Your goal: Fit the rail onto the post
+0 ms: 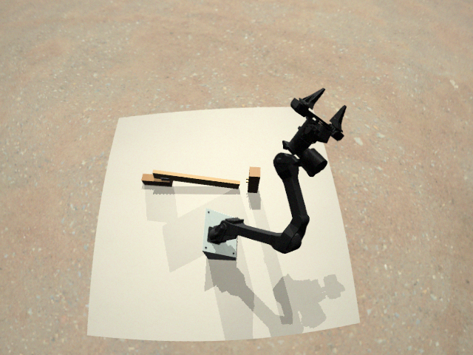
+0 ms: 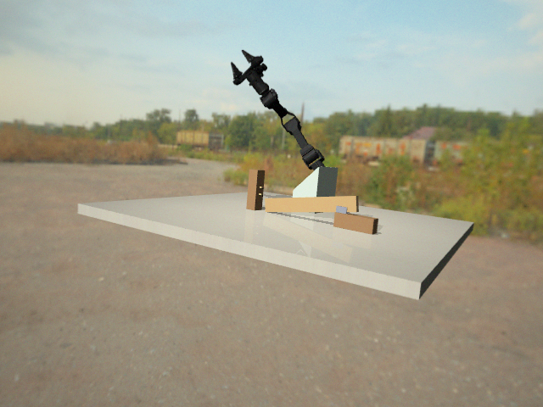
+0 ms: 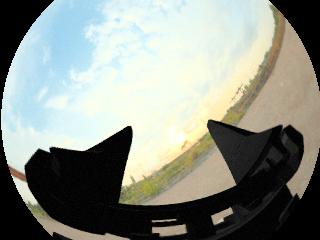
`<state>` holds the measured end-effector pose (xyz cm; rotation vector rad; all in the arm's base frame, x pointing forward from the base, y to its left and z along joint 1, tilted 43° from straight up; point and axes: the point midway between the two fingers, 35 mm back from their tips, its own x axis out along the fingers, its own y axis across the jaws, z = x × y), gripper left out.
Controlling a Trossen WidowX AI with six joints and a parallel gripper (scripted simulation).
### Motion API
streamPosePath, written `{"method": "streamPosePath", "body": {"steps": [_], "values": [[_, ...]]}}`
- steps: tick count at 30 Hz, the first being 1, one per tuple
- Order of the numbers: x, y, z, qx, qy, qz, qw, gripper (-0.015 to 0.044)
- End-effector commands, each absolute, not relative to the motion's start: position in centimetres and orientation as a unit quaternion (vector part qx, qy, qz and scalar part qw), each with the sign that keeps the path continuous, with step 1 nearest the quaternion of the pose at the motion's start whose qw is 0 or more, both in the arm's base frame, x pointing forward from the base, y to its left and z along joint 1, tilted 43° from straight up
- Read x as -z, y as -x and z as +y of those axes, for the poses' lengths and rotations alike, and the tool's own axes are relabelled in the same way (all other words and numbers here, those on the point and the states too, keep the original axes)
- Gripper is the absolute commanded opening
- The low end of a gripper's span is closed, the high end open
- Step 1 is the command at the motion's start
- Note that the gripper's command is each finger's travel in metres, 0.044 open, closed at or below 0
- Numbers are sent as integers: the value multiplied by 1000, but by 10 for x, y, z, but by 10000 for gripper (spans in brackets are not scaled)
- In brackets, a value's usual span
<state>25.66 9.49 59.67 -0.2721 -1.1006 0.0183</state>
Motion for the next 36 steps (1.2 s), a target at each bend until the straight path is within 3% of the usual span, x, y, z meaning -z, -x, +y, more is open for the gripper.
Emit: {"method": "streamPosePath", "body": {"steps": [1,9,16,26,36], "values": [[-560,-310,101,2,177,-434,883,440],[-456,-405,107,10,285,-228,931,440],[-347,-455,102,-3,380,-41,924,440],[-231,-469,89,-40,461,139,876,440],[-78,-429,39,-109,590,407,689,440]]}}
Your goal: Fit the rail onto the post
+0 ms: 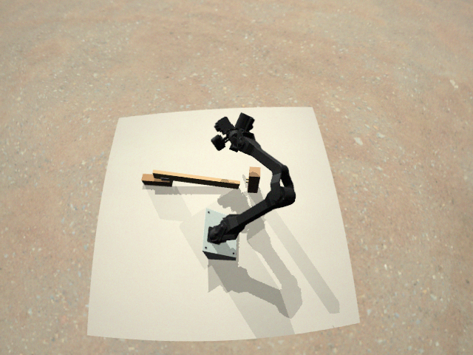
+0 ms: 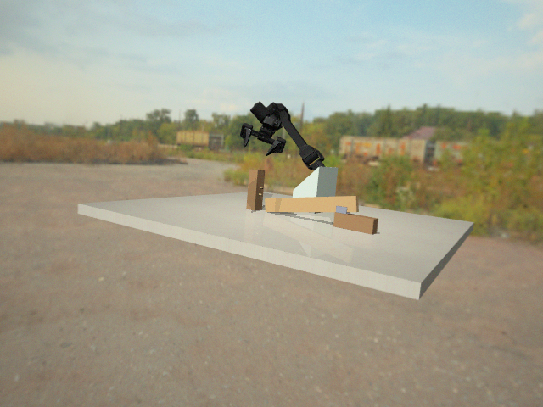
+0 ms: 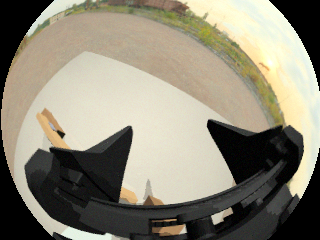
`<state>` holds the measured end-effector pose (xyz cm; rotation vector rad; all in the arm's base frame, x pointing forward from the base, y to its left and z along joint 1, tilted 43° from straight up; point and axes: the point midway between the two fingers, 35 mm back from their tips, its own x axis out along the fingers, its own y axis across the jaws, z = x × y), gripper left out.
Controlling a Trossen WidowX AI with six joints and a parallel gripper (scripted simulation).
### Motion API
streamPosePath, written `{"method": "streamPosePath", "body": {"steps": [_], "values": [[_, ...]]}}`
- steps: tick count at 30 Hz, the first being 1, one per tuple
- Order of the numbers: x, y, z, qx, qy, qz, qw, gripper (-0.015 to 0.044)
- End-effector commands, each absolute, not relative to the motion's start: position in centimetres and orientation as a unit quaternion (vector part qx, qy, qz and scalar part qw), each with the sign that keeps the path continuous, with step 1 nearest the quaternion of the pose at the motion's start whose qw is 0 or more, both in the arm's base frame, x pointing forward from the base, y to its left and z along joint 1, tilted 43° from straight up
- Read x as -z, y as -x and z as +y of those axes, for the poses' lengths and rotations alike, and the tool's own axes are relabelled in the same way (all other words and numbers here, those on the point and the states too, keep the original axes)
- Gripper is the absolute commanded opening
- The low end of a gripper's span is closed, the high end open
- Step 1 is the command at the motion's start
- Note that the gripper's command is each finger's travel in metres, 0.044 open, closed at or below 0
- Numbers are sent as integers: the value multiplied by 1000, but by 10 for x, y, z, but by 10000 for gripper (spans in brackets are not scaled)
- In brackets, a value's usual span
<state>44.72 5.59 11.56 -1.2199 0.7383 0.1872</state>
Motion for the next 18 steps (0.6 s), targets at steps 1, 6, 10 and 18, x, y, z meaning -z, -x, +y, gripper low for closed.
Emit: {"method": "streamPosePath", "body": {"steps": [1,6,10,18], "values": [[-65,-420,33,-119,601,432,662,440],[-12,-373,3,-179,642,542,511,440],[15,-332,-20,-234,658,608,378,440],[26,-309,-33,-272,659,639,289,440]]}}
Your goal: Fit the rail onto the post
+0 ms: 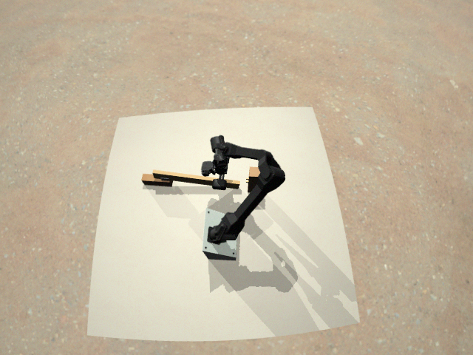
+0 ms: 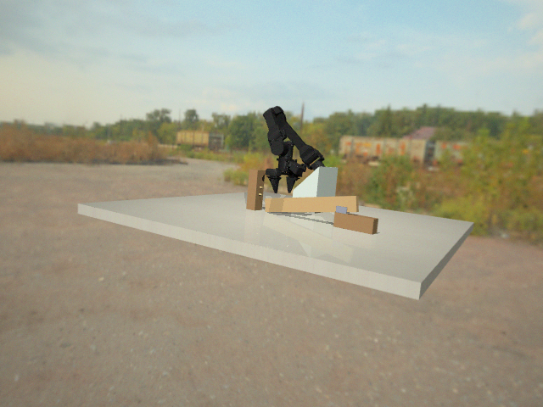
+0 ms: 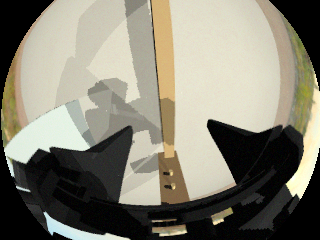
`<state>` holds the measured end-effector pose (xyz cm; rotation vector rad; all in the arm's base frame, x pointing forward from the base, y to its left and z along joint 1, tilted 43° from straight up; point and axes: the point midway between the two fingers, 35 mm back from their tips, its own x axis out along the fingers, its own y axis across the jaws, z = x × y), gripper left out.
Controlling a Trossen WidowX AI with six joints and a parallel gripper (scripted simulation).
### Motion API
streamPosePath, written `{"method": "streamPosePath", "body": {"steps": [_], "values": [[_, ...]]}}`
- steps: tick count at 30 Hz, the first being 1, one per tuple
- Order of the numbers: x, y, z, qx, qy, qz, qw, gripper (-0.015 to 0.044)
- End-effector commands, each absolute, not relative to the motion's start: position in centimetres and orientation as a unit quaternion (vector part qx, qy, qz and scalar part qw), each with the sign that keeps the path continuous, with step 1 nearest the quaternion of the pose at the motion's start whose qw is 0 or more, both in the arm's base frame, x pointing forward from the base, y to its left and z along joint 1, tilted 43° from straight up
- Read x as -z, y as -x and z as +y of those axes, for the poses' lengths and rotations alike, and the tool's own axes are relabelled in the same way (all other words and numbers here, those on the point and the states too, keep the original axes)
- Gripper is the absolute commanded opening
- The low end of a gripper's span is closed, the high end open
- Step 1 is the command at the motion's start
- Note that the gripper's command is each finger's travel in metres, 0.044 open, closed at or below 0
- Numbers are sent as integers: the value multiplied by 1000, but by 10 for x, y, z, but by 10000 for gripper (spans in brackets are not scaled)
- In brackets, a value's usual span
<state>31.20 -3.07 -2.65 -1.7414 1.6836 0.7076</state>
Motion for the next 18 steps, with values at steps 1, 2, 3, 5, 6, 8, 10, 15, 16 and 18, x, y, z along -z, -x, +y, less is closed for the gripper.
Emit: {"method": "streamPosePath", "body": {"steps": [1,2,3,5,6,8,10,15,16,18], "values": [[26,-309,-33,-272,659,639,289,440],[26,-310,-33,-272,659,639,289,440],[26,-311,-33,-272,659,639,289,440],[27,-311,-33,-272,659,639,289,440],[28,-311,-34,-272,659,639,289,440],[30,-312,-36,-273,659,639,289,440],[33,-312,-38,-273,659,638,289,440],[39,-313,-44,-273,659,638,289,440],[40,-313,-45,-273,659,638,289,440],[43,-313,-47,-273,659,638,289,440]]}}
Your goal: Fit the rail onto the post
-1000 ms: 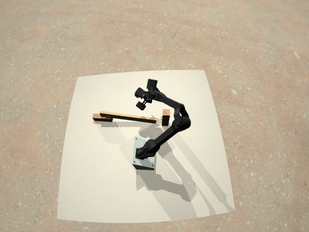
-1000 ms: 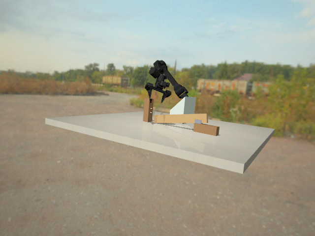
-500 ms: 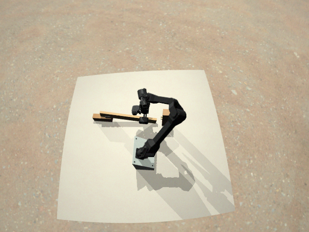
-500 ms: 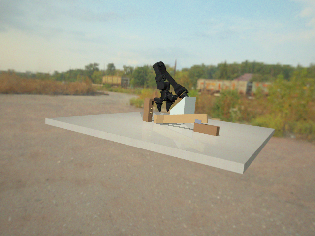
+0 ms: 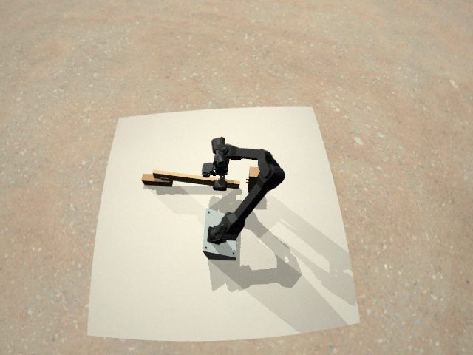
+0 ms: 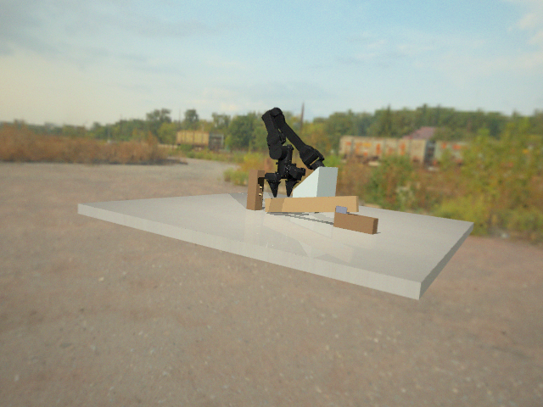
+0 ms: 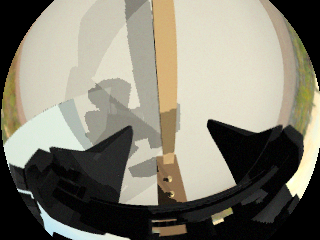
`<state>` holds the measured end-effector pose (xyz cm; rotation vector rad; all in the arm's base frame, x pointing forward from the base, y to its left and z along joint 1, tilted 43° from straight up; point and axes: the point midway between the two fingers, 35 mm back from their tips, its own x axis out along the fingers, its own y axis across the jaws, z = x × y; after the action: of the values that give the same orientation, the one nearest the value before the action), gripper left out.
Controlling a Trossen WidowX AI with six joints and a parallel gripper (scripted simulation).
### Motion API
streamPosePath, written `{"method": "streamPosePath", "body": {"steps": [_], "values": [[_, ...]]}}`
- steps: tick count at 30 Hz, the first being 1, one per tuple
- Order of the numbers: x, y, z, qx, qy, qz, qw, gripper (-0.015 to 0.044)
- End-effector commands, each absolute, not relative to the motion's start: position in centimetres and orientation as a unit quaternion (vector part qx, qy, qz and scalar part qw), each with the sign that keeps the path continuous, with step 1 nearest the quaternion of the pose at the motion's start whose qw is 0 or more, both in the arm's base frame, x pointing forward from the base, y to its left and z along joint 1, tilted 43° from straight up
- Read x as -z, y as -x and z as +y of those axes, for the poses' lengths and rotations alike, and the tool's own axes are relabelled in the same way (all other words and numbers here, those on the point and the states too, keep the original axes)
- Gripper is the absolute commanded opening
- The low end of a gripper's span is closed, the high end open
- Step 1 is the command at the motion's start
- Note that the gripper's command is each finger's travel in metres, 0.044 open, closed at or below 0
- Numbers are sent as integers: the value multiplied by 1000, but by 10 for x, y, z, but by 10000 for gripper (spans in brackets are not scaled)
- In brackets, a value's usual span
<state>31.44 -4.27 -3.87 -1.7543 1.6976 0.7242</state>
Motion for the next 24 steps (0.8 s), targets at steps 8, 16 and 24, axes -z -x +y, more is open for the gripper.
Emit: {"method": "streamPosePath", "body": {"steps": [8,16,24], "values": [[52,-314,-56,-273,659,639,290,440],[61,-314,-65,-272,659,639,290,440],[70,-314,-74,-272,659,639,289,440]]}}
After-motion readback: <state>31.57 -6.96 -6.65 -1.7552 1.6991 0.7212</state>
